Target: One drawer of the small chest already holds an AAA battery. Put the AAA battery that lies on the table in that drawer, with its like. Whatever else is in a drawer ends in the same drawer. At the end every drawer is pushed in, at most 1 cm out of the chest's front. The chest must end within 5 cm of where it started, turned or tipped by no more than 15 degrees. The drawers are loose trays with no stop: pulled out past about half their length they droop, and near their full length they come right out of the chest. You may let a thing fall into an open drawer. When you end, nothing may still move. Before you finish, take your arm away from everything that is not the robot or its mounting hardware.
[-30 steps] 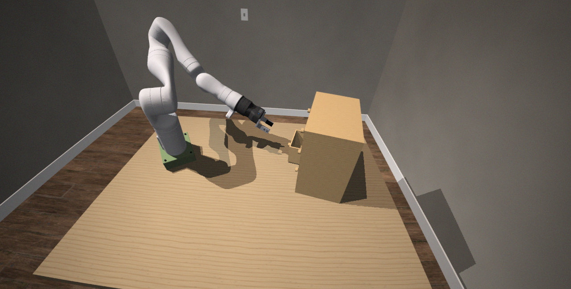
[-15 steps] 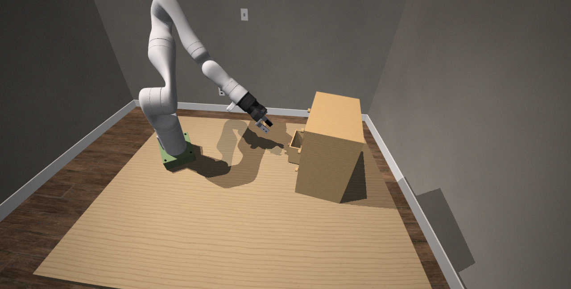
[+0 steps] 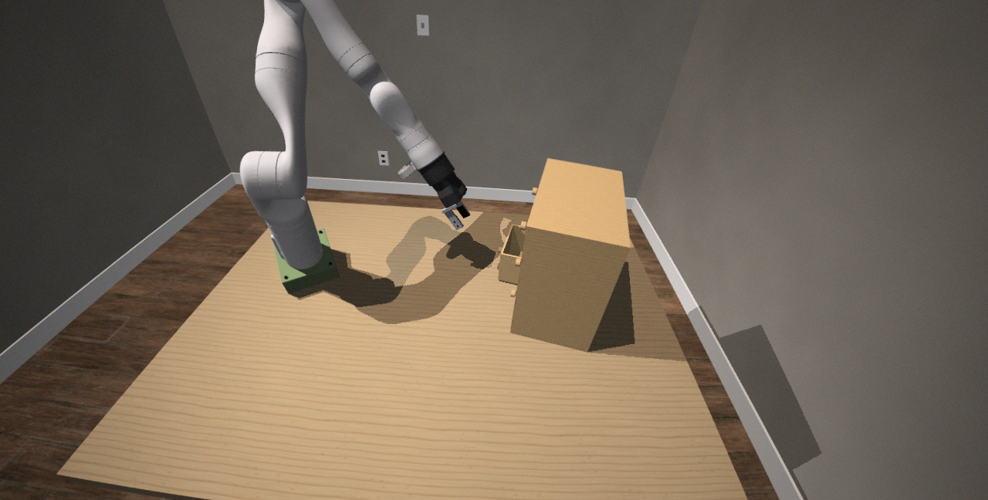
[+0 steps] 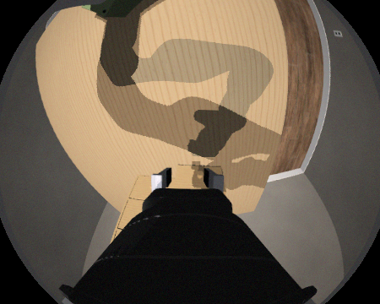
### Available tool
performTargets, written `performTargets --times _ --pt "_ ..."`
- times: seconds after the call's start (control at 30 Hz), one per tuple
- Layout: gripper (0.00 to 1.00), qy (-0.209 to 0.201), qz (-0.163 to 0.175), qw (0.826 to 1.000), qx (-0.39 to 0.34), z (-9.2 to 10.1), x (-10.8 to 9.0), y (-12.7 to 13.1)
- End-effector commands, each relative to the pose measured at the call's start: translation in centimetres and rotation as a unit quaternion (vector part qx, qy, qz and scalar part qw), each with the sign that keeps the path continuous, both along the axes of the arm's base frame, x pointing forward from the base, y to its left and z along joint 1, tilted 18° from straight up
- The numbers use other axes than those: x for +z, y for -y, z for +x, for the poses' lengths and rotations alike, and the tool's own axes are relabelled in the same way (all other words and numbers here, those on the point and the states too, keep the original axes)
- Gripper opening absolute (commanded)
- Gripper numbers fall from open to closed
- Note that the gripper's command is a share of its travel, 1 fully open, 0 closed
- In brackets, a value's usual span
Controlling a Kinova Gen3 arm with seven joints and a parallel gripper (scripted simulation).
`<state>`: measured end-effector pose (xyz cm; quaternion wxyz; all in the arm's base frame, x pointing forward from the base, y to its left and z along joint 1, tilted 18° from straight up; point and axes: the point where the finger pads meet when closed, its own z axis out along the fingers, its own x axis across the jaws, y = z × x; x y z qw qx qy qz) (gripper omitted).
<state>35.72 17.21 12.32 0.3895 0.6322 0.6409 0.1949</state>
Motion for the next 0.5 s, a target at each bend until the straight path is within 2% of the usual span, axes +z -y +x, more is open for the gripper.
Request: performTargets --times 0.0,0.17,0.23,0.47 --pt "1.00 -0.028 0.025 0.999 -0.011 0.28 0.33 -0.63" --pt "1.00 -0.078 0.030 0.996 -0.024 0.28 0.60 -0.72" --pt "1.00 -0.078 0.030 0.996 -0.024 0.28 0.60 -0.72" --pt "1.00 -0.143 0.037 0.988 -0.041 0.18 1.24 -0.88"
